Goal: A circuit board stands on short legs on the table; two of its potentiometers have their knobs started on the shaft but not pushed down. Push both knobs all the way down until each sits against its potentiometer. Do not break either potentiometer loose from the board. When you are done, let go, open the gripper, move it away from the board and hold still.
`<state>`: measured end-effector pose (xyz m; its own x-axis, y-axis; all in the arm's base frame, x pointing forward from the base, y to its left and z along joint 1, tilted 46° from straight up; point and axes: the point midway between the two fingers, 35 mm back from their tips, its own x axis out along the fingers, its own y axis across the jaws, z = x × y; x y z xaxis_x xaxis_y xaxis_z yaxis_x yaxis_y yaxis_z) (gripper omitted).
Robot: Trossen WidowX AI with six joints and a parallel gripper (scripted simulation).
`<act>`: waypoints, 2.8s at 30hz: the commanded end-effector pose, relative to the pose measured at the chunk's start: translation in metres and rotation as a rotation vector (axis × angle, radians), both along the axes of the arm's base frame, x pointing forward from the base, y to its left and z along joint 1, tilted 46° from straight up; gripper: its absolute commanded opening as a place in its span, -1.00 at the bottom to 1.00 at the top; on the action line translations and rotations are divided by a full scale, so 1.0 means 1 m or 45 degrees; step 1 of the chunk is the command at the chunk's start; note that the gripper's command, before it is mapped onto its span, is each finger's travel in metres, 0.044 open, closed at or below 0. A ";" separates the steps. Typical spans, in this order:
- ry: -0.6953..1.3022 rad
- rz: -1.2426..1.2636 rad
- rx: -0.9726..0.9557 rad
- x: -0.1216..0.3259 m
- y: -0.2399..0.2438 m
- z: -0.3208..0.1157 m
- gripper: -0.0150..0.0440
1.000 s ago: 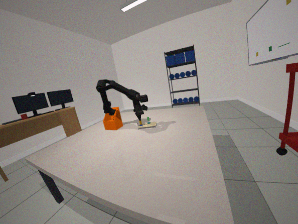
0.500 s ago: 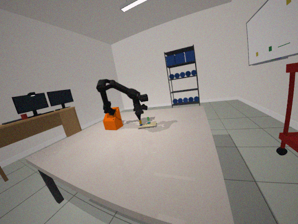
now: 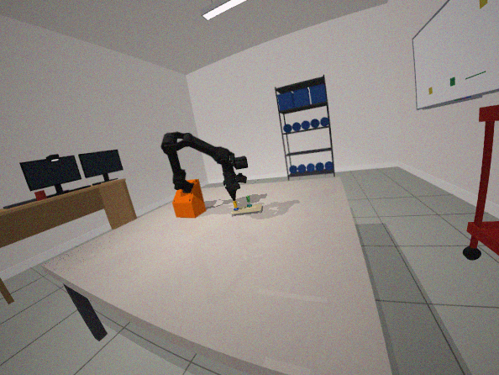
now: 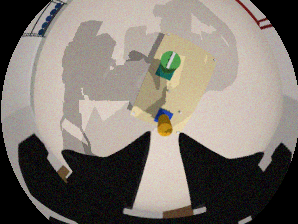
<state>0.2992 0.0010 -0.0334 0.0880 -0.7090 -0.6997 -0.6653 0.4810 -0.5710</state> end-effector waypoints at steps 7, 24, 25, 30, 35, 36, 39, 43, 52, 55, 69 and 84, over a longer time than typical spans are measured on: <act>-0.093 0.024 0.003 0.017 0.007 0.013 -0.49; 0.445 0.539 -0.076 0.026 0.019 0.012 -0.49; 0.477 0.569 -0.081 0.027 0.020 0.012 -0.49; 0.636 0.720 -0.103 0.029 0.024 0.011 -0.49; 0.794 0.871 -0.125 0.031 0.028 0.011 -0.49; 0.826 0.901 -0.129 0.032 0.029 0.010 -0.49; 0.921 0.992 -0.142 0.033 0.031 0.010 -0.49; 1.048 1.113 -0.159 0.035 0.034 0.010 -0.49; 1.333 1.386 -0.197 0.039 0.041 0.009 -0.49; 1.428 1.477 -0.209 0.040 0.043 0.008 -0.49; 1.871 1.901 -0.264 0.045 0.054 0.006 -0.49; 2.345 2.358 -0.319 0.049 0.066 0.004 -0.49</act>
